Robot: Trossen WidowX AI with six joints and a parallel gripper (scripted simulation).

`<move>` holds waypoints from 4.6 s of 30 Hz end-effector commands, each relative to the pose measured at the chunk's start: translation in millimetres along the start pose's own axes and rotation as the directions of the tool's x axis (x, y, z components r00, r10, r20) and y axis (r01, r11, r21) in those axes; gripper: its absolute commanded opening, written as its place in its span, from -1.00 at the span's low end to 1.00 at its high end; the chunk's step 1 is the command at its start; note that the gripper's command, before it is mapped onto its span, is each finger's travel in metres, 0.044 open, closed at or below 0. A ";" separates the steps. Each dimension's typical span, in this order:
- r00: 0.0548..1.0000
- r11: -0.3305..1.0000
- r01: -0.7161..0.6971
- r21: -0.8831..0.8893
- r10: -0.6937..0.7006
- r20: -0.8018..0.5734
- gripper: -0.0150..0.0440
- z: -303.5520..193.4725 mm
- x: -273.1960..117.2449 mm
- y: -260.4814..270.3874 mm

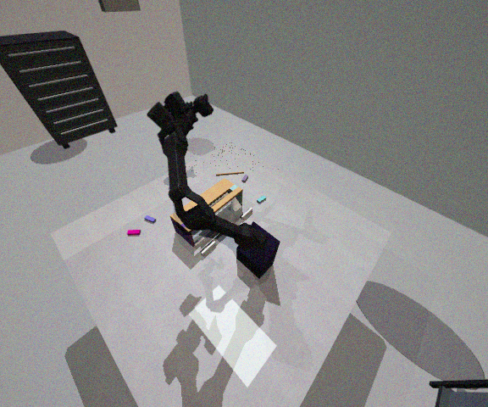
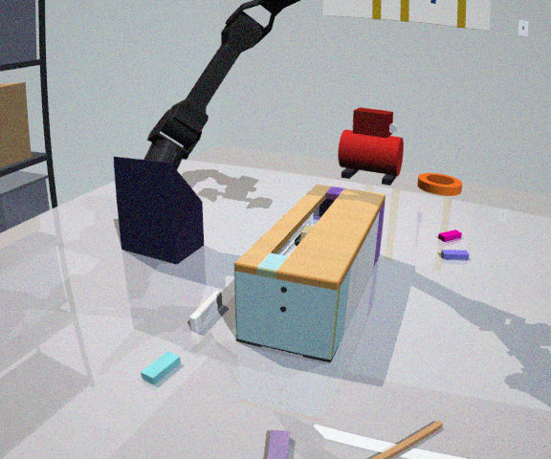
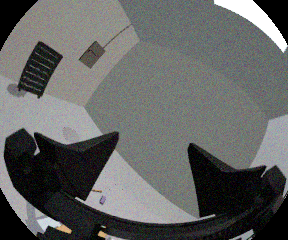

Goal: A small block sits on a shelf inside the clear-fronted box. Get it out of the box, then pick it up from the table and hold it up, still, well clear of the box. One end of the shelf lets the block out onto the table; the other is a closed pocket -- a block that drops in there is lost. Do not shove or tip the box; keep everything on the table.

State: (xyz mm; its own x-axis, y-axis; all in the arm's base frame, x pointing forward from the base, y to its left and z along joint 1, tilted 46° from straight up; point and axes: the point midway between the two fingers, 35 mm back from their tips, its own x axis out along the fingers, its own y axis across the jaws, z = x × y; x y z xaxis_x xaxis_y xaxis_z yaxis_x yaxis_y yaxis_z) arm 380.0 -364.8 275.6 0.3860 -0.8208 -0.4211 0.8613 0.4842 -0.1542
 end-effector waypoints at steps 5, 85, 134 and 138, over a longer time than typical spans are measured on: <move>0.912 0.736 -0.406 -0.542 0.286 -0.294 0.86 -96.7 -36.6 76.4; 0.040 -0.838 -0.380 -0.391 0.408 -0.912 0.86 -387.8 -272.9 151.6; 0.049 -0.839 -0.376 -0.393 0.406 -0.913 0.86 -429.1 -202.4 138.4; 0.048 -0.839 -0.376 -0.393 0.406 -0.913 0.86 -423.4 -212.7 142.3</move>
State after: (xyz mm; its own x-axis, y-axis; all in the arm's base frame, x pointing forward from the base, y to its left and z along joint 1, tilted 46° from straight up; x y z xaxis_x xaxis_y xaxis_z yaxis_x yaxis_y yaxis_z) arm 278.9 2.1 -41.1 0.0657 0.4368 -0.8971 -0.9978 0.0226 -0.0621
